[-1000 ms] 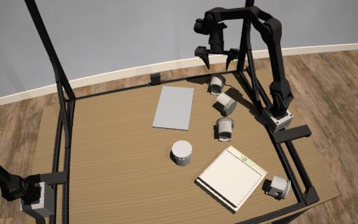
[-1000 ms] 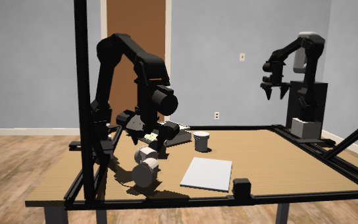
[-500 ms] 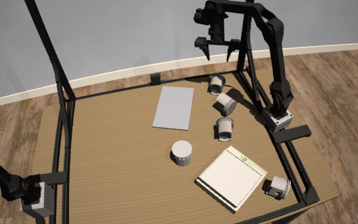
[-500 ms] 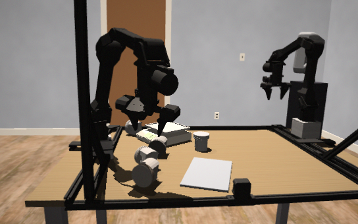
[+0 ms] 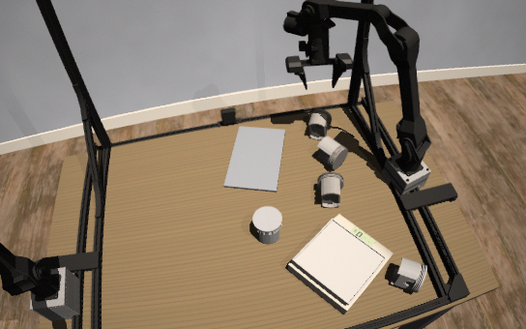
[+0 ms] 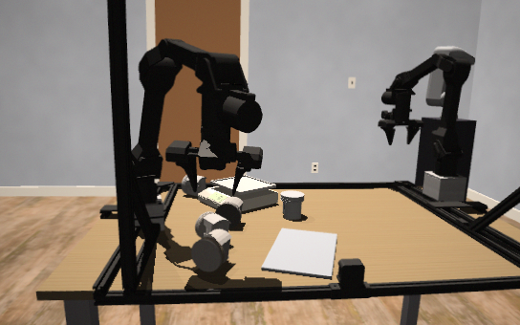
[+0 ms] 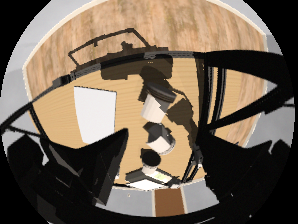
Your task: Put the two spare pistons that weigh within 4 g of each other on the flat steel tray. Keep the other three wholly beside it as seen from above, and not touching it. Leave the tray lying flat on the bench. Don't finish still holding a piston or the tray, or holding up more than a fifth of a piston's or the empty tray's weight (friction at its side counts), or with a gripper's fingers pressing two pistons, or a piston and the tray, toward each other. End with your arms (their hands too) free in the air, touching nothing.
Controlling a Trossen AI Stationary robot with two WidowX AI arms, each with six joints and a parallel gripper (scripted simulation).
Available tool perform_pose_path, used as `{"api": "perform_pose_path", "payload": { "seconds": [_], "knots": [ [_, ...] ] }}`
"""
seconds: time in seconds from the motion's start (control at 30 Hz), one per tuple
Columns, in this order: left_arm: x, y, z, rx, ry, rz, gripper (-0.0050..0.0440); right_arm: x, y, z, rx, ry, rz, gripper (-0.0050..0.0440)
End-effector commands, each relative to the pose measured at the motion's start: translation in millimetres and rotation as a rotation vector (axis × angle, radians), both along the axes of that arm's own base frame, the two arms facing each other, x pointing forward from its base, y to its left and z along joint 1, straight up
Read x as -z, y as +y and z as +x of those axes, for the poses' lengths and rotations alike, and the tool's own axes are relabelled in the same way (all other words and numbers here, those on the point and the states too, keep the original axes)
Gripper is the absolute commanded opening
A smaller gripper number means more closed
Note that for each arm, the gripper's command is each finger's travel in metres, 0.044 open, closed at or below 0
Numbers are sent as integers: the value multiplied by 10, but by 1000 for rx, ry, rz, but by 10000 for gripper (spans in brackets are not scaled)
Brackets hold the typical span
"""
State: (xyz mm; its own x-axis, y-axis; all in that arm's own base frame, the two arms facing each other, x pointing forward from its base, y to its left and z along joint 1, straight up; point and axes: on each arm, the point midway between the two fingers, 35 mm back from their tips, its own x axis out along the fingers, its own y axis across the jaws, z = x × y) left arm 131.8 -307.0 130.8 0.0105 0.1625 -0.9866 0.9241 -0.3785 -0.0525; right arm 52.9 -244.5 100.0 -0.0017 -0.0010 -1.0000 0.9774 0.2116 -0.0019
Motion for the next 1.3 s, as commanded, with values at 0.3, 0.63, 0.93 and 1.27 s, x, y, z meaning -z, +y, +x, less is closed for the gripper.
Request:
{"api": "perform_pose_path", "payload": {
  "seconds": [0.3,0.63,0.93,1.27],
  "knots": [
    [-1,24,-8,-320,-21,-65,378,0,2,2,-1,-2,1,440],
    [-1,24,-8,-529,-38,-108,378,0,2,2,-1,-2,1,440],
    [-1,24,-8,-737,-54,-150,378,0,2,2,-1,-2,1,440],
    [25,39,-20,-810,-55,-161,378,0,2,2,-1,-2,1,440]
  ]
}}
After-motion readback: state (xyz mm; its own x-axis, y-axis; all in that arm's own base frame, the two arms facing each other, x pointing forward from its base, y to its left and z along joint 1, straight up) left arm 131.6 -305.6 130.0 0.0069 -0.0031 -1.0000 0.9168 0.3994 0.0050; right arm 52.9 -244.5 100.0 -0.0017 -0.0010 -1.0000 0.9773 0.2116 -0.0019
